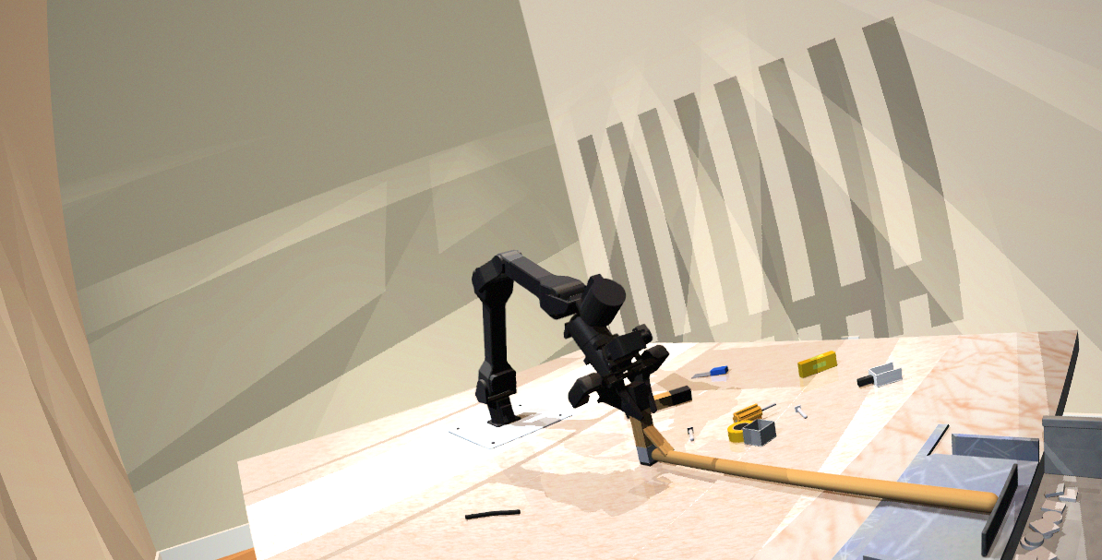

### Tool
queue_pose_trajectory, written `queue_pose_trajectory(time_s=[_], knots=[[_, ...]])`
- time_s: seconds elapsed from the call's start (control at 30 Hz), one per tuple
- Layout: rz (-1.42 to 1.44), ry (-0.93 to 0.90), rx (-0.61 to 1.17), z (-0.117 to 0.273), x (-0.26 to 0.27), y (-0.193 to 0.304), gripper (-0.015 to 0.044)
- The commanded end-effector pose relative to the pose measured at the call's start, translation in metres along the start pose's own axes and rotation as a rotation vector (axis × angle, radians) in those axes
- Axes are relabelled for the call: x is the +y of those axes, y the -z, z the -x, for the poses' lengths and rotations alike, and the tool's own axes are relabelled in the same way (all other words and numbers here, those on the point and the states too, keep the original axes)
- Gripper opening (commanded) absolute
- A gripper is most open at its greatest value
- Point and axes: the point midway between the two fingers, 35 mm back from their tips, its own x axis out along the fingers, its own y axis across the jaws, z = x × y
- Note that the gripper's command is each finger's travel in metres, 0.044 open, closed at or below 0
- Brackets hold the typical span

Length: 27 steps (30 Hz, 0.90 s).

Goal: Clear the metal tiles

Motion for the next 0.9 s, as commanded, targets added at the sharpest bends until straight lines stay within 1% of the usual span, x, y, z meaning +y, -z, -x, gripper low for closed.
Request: queue_pose_trajectory(time_s=[0.0, 0.87], knots=[[-0.002, 0.001, -0.011, 0.009, 0.000, 0.000, 0.0000], [-0.003, 0.001, -0.012, 0.039, -0.001, 0.024, 0.0000]])
